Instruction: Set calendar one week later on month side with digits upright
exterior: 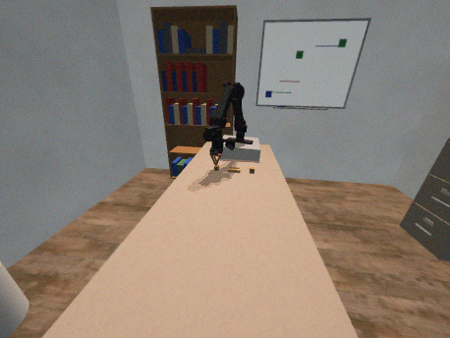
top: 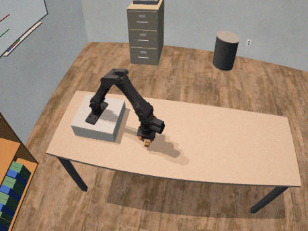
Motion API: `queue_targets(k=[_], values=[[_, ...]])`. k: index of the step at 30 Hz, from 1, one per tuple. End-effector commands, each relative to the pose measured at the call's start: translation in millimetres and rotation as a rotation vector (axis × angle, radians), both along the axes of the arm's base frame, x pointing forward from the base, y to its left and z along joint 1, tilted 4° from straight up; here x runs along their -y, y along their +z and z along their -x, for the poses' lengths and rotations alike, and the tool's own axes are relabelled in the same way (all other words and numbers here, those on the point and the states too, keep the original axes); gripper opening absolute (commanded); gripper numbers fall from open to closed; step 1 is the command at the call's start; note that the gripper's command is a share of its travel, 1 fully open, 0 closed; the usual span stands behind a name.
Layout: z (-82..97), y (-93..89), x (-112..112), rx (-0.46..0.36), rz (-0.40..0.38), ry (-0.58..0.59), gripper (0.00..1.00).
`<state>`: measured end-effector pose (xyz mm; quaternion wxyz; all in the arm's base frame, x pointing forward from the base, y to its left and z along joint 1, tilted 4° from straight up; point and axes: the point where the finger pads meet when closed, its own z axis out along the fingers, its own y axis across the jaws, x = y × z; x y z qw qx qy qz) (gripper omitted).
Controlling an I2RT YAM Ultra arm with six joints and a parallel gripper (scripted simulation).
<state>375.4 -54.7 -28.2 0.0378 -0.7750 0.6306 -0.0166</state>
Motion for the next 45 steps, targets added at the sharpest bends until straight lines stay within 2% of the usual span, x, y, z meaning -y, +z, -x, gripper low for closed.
queue_targets(k=[1,4,6,11,17,18,40,43,45], values=[[3.2,22.0,-1,-0.008,-0.007,0.002,0.45],[4.1,37.8,0,-0.008,-0.007,0.002,0.45],[4.1,37.8,0,-0.008,-0.007,0.002,0.45],[5.3,55.8,1,-0.008,-0.007,0.002,0.45],[5.6,60.8,1,-0.008,-0.007,0.002,0.45],[5.6,60.8,1,-0.008,-0.007,0.002,1.0],[5.6,60.8,1,-0.008,-0.007,0.002,1.0],[4.5,60.6,-14,-0.009,-0.007,0.001,1.0],[4.0,60.2,-40,-0.009,-0.007,0.001,1.0]])
